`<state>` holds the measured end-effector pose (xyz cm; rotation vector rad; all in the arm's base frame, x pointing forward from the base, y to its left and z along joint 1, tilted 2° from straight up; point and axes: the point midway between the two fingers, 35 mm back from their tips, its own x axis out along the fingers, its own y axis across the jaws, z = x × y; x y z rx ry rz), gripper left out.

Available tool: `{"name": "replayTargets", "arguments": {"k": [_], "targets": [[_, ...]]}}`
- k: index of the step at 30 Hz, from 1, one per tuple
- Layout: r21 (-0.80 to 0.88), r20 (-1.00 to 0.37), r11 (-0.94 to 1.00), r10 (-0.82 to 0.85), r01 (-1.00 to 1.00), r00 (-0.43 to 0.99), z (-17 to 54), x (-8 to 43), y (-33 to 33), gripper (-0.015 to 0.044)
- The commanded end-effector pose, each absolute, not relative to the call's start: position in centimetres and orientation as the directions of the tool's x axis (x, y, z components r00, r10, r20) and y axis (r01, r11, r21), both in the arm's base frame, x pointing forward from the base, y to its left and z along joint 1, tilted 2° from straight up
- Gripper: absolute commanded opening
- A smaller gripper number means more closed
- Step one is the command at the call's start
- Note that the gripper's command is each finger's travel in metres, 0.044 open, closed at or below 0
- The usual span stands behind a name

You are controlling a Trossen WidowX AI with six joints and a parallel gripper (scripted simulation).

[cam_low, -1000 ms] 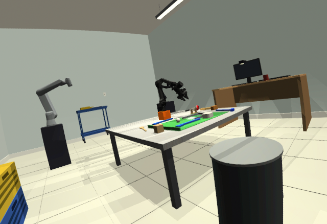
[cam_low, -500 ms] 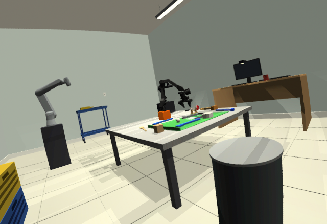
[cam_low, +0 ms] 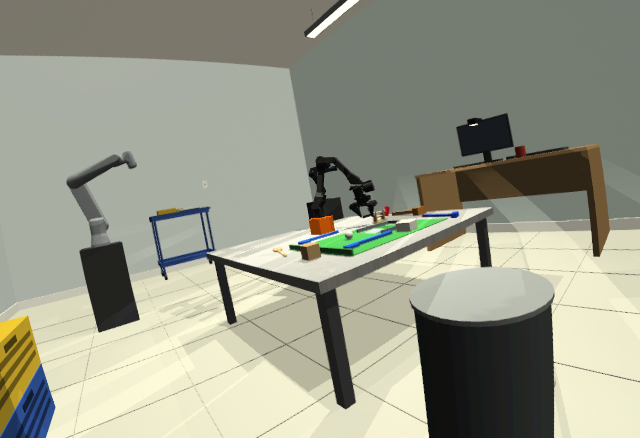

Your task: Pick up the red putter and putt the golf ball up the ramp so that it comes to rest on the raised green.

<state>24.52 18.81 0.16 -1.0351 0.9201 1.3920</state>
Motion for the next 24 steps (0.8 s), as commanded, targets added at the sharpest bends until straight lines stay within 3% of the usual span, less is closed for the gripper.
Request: {"name": "replayTargets", "arguments": {"k": [1, 21, 24], "targets": [[-0.026, -0.951, -0.075, 0.309, -0.997, 0.002, -0.3, 24.4, 18.7, 0.044], [-0.026, -0.951, -0.075, 0.309, -0.997, 0.002, -2.6, 24.5, 18.8, 0.044], [-0.03, -0.949, -0.079, 0.315, -0.996, 0.003, -2.3, 24.6, 19.0, 0.0361]]}}
